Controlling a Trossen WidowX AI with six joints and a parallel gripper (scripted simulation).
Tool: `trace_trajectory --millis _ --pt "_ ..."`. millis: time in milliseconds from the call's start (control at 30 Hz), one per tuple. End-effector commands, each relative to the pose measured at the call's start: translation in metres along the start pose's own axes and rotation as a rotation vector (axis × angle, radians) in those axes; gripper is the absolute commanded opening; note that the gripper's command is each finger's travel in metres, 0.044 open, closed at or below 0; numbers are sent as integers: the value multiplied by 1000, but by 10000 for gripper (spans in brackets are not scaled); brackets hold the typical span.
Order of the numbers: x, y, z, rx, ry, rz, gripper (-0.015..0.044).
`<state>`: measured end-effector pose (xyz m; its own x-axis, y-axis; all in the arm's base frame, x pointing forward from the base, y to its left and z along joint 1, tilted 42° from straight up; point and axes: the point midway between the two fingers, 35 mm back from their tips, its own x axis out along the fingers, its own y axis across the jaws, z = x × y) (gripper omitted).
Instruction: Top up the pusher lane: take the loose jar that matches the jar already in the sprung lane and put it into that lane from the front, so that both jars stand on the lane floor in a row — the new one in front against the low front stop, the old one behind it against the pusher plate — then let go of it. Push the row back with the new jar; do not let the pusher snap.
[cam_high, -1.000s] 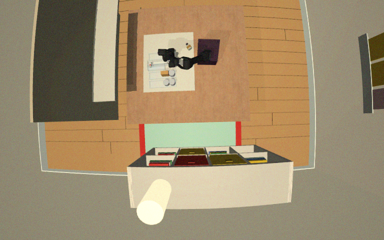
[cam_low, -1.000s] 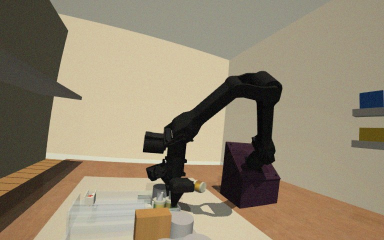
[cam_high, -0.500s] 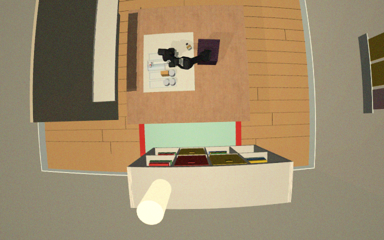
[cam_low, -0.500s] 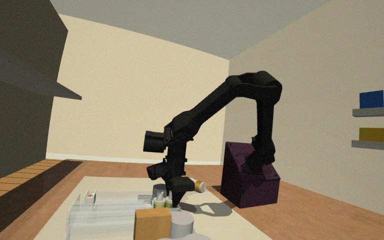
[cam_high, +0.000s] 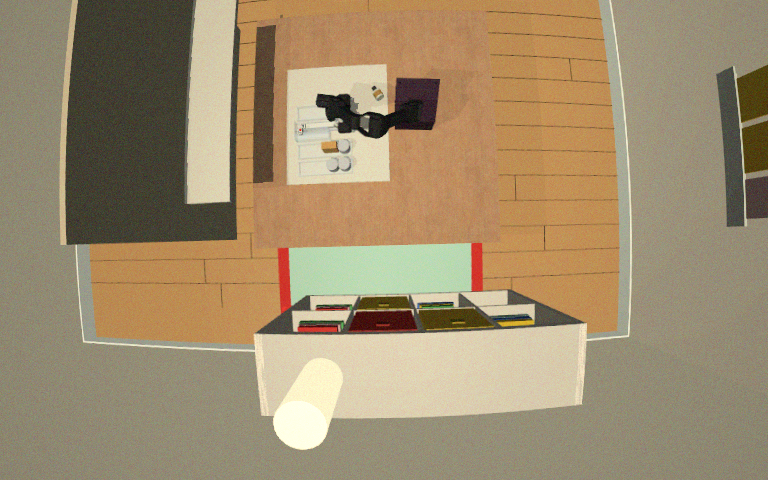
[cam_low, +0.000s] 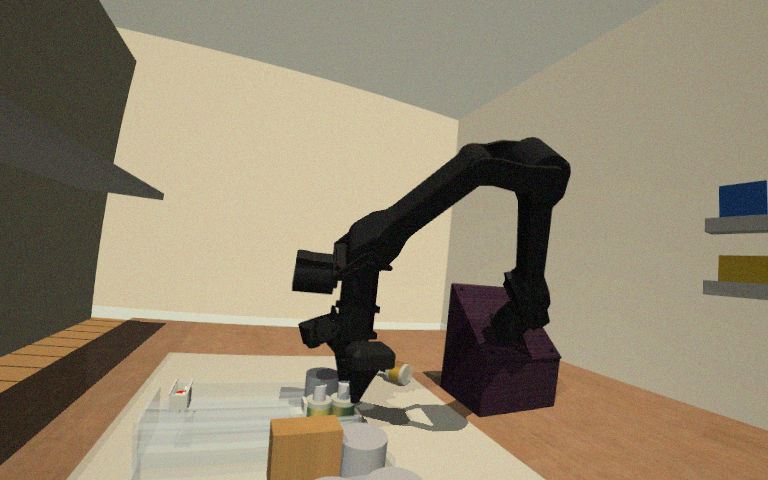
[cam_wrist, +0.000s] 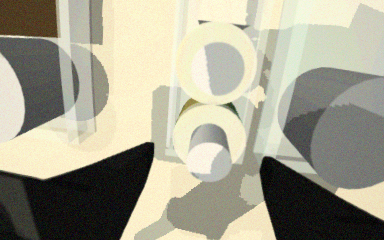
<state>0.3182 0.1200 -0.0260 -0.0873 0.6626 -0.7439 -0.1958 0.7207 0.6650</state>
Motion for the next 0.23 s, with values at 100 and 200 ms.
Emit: trace_trajectory --millis 100,200 --pt "-1 -1 -22 -5 1 -2 286" --pt "-1 -1 -32 -4 1 -2 286"
